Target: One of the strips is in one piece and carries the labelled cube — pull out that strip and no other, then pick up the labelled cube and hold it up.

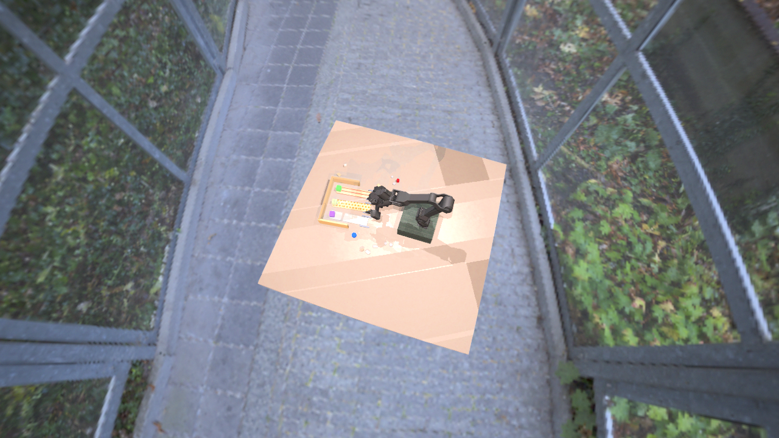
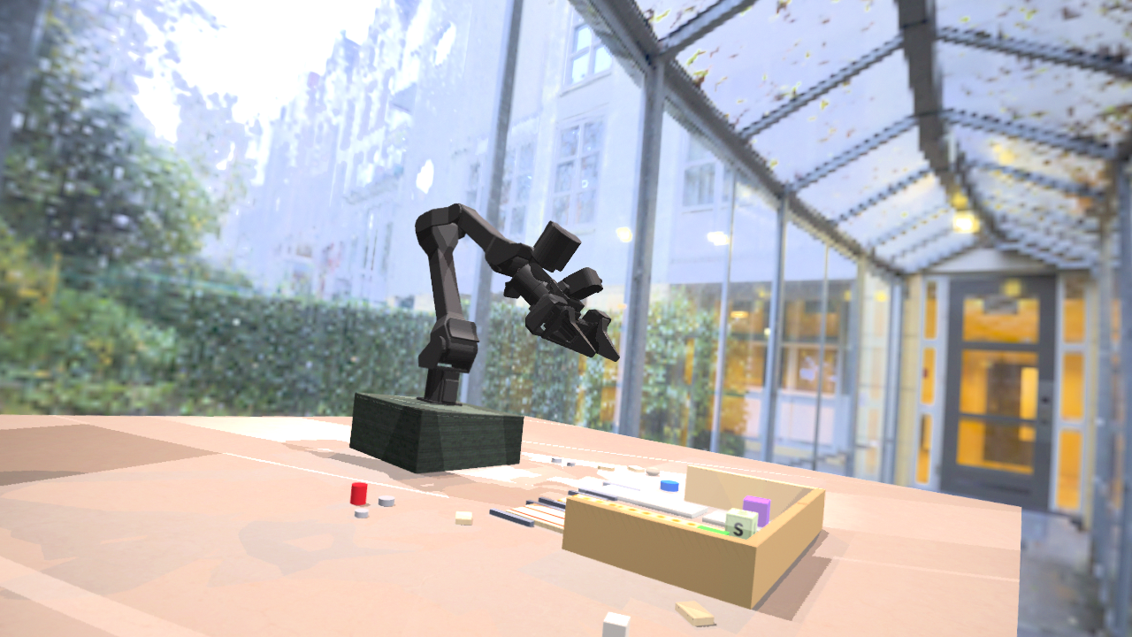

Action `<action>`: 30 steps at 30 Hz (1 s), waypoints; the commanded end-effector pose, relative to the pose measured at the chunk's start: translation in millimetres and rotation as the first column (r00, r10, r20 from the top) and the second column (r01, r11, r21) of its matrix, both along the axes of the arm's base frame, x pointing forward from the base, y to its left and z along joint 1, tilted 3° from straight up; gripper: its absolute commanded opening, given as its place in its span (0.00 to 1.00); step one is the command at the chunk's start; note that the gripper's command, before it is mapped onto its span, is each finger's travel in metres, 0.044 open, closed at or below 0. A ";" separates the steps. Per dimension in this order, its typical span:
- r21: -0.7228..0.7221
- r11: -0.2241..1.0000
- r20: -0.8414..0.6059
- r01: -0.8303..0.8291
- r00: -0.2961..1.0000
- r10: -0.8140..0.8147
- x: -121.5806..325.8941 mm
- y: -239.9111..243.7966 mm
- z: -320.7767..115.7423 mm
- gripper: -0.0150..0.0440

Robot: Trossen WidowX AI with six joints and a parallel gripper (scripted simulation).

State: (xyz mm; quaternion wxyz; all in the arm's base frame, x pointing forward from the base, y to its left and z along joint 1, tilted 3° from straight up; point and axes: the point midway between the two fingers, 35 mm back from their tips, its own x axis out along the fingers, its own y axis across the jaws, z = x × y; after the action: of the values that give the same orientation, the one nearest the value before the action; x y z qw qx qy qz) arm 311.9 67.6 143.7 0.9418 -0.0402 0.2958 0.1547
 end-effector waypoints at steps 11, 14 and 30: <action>0.039 0.971 0.013 0.236 0.971 -0.237 1.1 -50.6 -3.7 0.93; 0.039 0.971 0.013 0.236 0.971 -0.237 1.1 -50.6 -3.7 0.93; -0.117 0.980 -0.328 0.163 0.925 -0.193 43.6 -50.4 -34.7 0.49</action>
State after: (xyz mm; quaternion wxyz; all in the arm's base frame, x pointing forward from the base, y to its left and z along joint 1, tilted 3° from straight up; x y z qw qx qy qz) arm 343.7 17.8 119.6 0.9078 -0.0146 0.4155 0.0562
